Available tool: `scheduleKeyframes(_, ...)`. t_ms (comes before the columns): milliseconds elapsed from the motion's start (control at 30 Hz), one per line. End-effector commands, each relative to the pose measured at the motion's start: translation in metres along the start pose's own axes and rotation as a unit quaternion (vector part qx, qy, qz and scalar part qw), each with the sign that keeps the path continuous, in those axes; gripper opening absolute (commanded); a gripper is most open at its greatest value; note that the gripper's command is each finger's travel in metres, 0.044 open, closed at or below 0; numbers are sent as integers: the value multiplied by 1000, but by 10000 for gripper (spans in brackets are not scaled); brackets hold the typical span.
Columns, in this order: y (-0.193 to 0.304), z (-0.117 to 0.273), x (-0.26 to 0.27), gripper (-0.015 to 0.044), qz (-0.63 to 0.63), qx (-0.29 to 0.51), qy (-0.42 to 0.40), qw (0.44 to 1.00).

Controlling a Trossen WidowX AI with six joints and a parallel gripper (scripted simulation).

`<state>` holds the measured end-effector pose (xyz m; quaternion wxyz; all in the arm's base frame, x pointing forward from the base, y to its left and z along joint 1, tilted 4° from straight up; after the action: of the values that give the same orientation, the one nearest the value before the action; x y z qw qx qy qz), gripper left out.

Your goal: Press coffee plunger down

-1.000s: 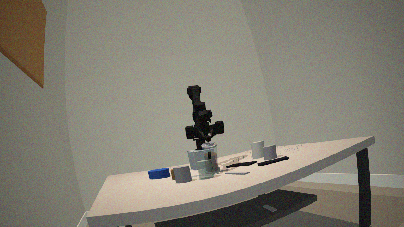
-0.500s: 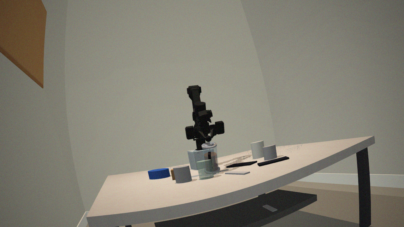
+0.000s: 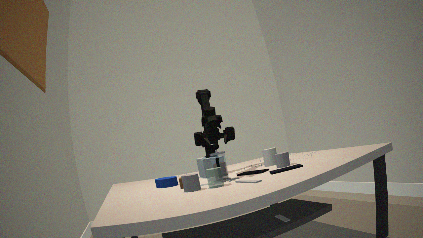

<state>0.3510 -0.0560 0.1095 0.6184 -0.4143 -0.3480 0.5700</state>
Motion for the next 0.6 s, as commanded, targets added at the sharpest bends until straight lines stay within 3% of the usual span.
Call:
scheduleKeyframes(0,2,0,0,411,0,3,0,1000)
scheduleKeyframes(67,2,0,0,440,0,3,0,1000)
scheduleKeyframes(367,-7,5,-2,440,-3,-5,2,1000)
scheduleKeyframes(567,-26,40,-4,440,-3,4,0,1000)
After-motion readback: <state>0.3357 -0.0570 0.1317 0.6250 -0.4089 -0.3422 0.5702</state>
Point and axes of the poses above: the point midway between the two fingers, 35 mm back from their tips, its own z axis back along the fingers, its own x axis across the jaws, y = z × x, the point moved 1 cm from there along z, back along the fingers, and after that the axes turned 5 degrees about z, right-handed, at the moved point
